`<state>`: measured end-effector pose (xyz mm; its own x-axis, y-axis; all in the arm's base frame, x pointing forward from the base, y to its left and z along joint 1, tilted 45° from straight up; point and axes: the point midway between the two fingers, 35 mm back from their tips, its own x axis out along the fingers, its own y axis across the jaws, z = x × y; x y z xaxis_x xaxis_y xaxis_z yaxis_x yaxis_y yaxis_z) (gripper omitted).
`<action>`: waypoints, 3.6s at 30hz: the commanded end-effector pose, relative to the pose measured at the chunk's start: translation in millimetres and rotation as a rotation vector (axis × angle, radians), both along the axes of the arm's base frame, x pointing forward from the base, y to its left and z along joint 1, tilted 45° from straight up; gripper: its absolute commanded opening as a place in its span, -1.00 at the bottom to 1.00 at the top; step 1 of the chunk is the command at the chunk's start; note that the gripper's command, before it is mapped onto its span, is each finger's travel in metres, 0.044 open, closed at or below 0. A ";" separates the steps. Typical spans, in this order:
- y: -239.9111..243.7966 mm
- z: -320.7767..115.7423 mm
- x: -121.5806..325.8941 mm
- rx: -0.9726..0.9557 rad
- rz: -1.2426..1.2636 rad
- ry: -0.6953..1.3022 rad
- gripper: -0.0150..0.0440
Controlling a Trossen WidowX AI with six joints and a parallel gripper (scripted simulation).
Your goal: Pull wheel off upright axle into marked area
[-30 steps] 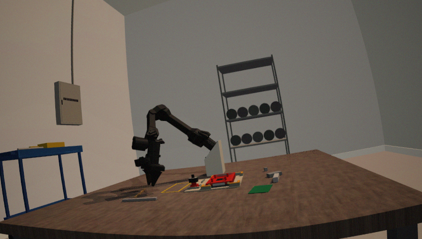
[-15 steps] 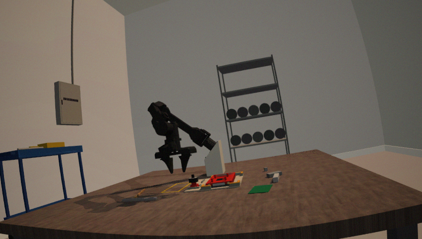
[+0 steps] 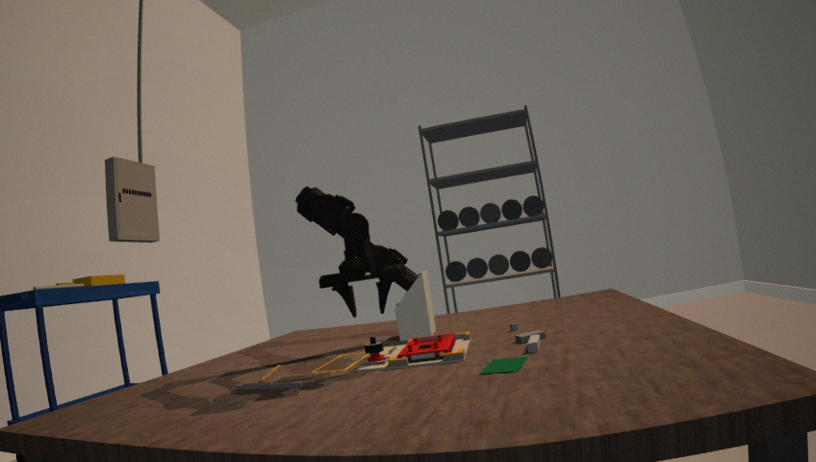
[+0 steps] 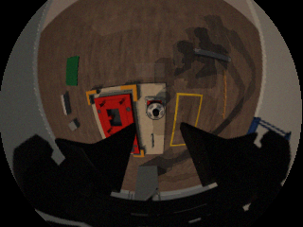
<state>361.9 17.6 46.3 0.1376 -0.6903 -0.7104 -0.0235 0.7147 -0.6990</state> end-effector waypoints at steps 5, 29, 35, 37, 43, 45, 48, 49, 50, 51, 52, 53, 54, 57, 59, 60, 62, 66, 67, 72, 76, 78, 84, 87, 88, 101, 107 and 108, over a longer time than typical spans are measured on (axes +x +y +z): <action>-11.0 -11.5 -0.2 -0.003 -0.004 0.000 0.53; -52.7 -50.3 8.6 -0.002 -0.011 -0.008 0.10; -52.3 -50.0 8.6 -0.002 -0.011 -0.008 -0.30; -51.8 -49.6 8.5 -0.002 -0.010 -0.008 -0.48; -50.4 -48.3 8.4 -0.002 -0.010 -0.007 -0.49; -49.9 -47.8 8.3 -0.002 -0.010 -0.007 -0.49; -49.2 -47.2 8.2 -0.002 -0.010 -0.007 -0.49; -49.0 -47.0 8.2 -0.002 -0.010 -0.007 -0.49; -48.7 -46.7 8.2 -0.002 -0.010 -0.007 -0.49; -48.5 -46.5 8.1 -0.002 -0.010 -0.007 -0.49; -48.2 -46.3 8.1 -0.002 -0.010 -0.007 -0.49; -48.0 -46.1 8.1 -0.002 -0.010 -0.007 -0.49; -47.8 -45.9 8.0 -0.002 -0.009 -0.007 -0.49; -47.1 -45.2 7.9 -0.002 -0.009 -0.006 -0.49; -46.6 -44.8 7.9 -0.002 -0.009 -0.006 -0.49; -46.3 -44.5 7.8 -0.002 -0.009 -0.006 -0.49; -45.9 -44.1 7.8 -0.002 -0.009 -0.006 -0.49; -44.9 -43.2 7.6 -0.002 -0.009 -0.006 -0.49; -44.7 -43.0 7.6 -0.002 -0.009 -0.006 -0.49; -43.5 -41.9 7.4 -0.002 -0.008 -0.005 -0.49; -42.5 -41.0 7.3 -0.003 -0.008 -0.005 -0.49; -42.1 -40.5 7.2 -0.003 -0.008 -0.005 -0.49; -40.7 -39.2 7.0 -0.003 -0.008 -0.004 -0.49; -40.0 -38.5 6.8 -0.003 -0.008 -0.004 -0.49; -39.7 -38.3 6.8 -0.003 -0.008 -0.004 -0.49; -36.7 -35.3 6.2 -0.003 -0.007 -0.003 -0.49; -35.3 -33.9 5.9 -0.004 -0.006 -0.003 -0.49; -35.1 -33.7 5.9 -0.004 -0.006 -0.003 -0.49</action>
<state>367.4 -18.1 10.8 0.1345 -0.6932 -0.7081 -0.0216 0.7123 -0.7015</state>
